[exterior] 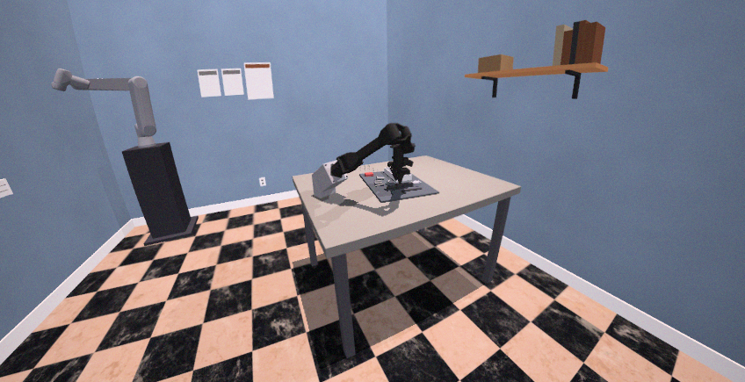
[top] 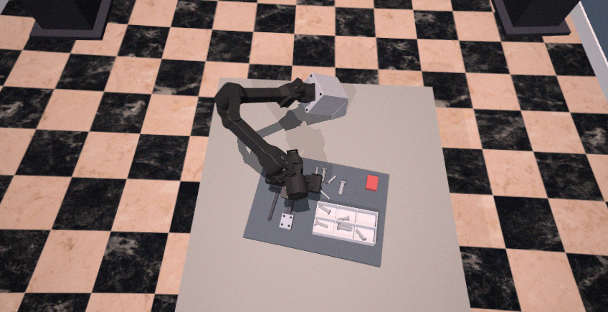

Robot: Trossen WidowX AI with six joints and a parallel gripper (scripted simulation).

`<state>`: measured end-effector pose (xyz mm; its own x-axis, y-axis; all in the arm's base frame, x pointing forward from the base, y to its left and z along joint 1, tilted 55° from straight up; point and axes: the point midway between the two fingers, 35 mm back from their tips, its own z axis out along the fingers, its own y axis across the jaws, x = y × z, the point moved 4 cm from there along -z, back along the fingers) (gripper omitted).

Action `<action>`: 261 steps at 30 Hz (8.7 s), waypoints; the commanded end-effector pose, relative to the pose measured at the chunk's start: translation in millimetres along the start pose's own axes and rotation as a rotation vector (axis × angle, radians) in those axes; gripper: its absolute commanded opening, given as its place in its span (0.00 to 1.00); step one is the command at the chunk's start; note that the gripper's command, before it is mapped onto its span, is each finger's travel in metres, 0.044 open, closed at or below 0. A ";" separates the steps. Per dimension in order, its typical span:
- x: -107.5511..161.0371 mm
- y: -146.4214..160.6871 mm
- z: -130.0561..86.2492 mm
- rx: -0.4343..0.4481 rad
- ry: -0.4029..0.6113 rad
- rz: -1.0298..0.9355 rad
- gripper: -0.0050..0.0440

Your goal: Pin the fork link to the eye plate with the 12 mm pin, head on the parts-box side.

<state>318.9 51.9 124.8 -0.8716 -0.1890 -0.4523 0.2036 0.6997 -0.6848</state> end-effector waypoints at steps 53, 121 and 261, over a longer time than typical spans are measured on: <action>-5.3 -3.6 -13.4 -0.006 -0.017 0.025 0.61; 115.1 134.6 -11.1 -0.010 0.004 1.762 0.00; 73.0 125.5 29.6 -0.014 -0.001 1.764 0.00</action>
<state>289.1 101.9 -17.9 0.3572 0.7211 -0.5937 0.8225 0.0584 0.5657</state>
